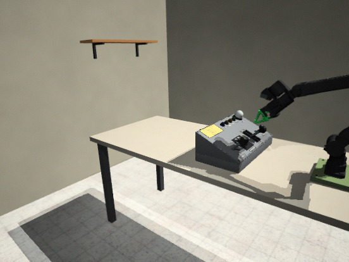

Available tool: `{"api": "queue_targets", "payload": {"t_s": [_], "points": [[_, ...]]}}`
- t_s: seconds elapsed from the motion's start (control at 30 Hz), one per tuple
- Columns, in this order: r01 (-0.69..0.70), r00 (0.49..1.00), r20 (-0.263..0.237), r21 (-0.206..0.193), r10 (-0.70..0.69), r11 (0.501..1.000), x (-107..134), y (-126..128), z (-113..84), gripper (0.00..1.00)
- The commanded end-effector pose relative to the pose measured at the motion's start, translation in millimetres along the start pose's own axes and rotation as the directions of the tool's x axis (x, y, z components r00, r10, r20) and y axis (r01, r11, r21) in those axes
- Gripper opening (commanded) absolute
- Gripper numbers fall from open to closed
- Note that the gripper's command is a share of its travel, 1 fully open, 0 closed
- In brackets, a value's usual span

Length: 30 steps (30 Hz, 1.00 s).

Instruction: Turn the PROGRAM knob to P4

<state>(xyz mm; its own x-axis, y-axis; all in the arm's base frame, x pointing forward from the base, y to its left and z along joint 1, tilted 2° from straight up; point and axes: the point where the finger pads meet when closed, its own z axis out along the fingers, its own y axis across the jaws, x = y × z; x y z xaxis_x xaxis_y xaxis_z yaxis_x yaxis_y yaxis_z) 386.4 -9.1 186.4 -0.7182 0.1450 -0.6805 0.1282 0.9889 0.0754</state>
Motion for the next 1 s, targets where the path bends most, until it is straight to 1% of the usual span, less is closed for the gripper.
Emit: {"api": "queue_targets", "payload": {"t_s": [0.0,0.07,0.17,0.23,0.33,0.4,0.43,0.5,0.53,0.97], "points": [[0.067,0.995,0.071,0.018,-0.069,0.998,-46.9,-38.3,-8.9,1.0],[0.067,0.995,0.071,0.018,-0.069,0.998,-46.9,-38.3,-8.9,1.0],[0.075,0.994,0.081,0.023,-0.076,0.997,-47.5,-86.9,-13.4,1.0],[0.08,0.992,0.093,0.028,-0.082,0.996,-46.8,-114.3,-18.8,1.0],[0.085,0.99,0.109,0.035,-0.089,0.996,-44.2,-143.4,-26.4,1.0],[0.087,0.989,0.116,0.038,-0.091,0.995,-42.7,-154.1,-29.7,1.0],[0.088,0.989,0.117,0.039,-0.092,0.995,-42.0,-157.0,-30.7,1.0],[0.081,0.992,0.098,0.032,-0.084,0.996,-30.0,-157.6,-26.6,1.0],[0.096,0.991,0.095,0.015,-0.097,0.995,-30.5,-148.7,-24.2,1.0],[0.093,0.991,0.094,0.02,-0.094,0.995,-30.0,-150.8,-24.6,1.0]]}}
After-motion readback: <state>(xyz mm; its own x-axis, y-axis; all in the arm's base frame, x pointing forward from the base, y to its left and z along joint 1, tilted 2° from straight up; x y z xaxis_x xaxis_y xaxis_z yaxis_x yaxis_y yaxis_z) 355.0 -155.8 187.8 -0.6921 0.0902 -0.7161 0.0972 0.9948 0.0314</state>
